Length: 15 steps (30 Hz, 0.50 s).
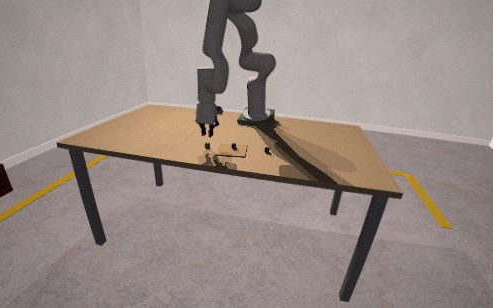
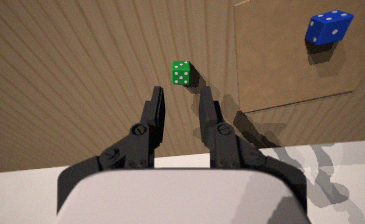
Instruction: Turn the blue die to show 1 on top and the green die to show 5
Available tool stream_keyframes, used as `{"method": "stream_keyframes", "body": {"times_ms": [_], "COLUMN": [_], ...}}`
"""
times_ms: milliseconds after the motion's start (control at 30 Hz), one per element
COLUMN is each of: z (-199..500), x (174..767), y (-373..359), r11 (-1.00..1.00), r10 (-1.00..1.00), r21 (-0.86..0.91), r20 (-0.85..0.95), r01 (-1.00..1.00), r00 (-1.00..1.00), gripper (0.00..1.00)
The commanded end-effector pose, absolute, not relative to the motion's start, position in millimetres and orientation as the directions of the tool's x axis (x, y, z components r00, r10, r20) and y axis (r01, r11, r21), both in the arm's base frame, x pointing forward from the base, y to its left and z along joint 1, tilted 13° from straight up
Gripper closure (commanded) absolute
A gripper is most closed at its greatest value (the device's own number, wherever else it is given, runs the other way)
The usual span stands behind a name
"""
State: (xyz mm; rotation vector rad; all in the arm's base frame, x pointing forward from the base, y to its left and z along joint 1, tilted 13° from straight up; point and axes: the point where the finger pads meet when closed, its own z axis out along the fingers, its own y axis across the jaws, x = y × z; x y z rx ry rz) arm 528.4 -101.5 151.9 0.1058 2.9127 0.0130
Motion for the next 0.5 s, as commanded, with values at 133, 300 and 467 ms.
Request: {"method": "stream_keyframes", "body": {"times_ms": [133,300,467], "z": [142,134,128], "x": [532,533,535], "y": [-102,-102,-102], "r11": [0.997,0.997,0.997], "r10": [0.072,0.072,0.072], "r21": [0.017,0.017,0.017], "r20": [-0.227,-0.227,-0.227], "r01": [0.070,0.070,0.070], "r00": [-0.971,-0.971,-0.971], "gripper": [0.64,0.64,0.64]}}
